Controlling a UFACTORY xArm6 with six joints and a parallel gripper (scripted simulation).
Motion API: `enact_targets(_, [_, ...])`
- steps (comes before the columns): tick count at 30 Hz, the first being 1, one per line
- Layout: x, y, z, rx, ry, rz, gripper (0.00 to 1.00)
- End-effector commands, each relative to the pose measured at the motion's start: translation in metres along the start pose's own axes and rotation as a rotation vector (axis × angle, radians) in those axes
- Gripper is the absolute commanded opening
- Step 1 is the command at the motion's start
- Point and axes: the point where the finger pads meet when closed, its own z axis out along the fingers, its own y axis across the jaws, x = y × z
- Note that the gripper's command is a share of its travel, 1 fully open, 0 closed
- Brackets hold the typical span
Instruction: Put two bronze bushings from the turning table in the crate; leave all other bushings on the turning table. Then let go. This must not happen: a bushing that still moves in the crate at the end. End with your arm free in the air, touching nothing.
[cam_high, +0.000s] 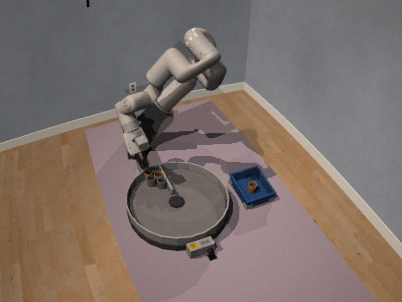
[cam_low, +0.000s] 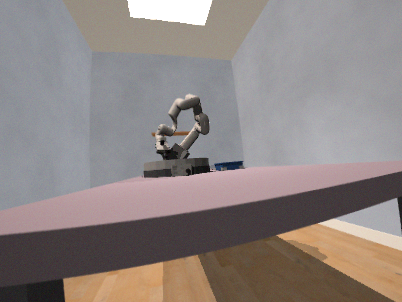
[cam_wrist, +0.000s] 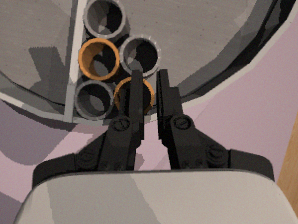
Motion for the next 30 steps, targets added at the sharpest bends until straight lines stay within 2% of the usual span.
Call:
enact_targets(1, [0.001,0.002,-0.001,0.0,0.002,-0.002,0.1])
enact_targets(25, [0.001,0.003,0.0,0.0,0.002,-0.002,0.1])
enact_targets(30, [-0.011,0.002,0.014,0.0,0.002,-0.002,0.1])
